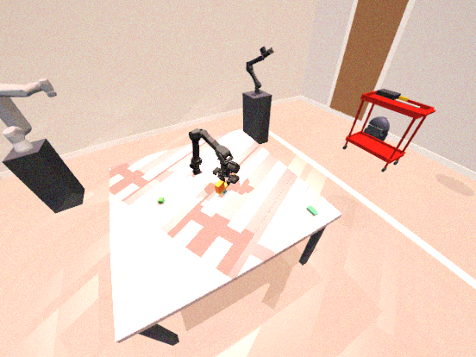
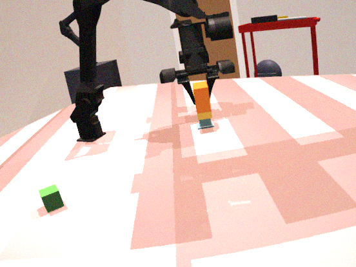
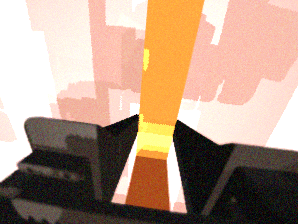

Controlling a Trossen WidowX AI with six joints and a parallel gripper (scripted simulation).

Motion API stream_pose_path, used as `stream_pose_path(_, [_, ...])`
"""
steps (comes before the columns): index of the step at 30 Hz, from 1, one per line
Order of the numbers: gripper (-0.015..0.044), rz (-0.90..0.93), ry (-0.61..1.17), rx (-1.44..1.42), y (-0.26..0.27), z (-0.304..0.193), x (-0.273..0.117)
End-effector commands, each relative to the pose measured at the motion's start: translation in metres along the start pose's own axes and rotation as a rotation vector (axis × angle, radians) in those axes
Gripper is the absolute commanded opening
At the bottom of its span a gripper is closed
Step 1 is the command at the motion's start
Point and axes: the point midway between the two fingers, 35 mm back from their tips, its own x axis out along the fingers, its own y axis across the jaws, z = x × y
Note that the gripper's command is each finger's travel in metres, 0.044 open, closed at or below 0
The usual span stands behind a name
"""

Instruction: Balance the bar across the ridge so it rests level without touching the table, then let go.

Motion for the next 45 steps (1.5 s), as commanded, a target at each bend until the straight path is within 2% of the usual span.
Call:
stream_pose_path(1, [0.0000,-0.002,0.001,0.002,-0.0003,-0.0003,0.0003])
stream_pose_path(45, [0.0000,-0.002,0.001,0.002,0.0003,-0.0003,0.0040])
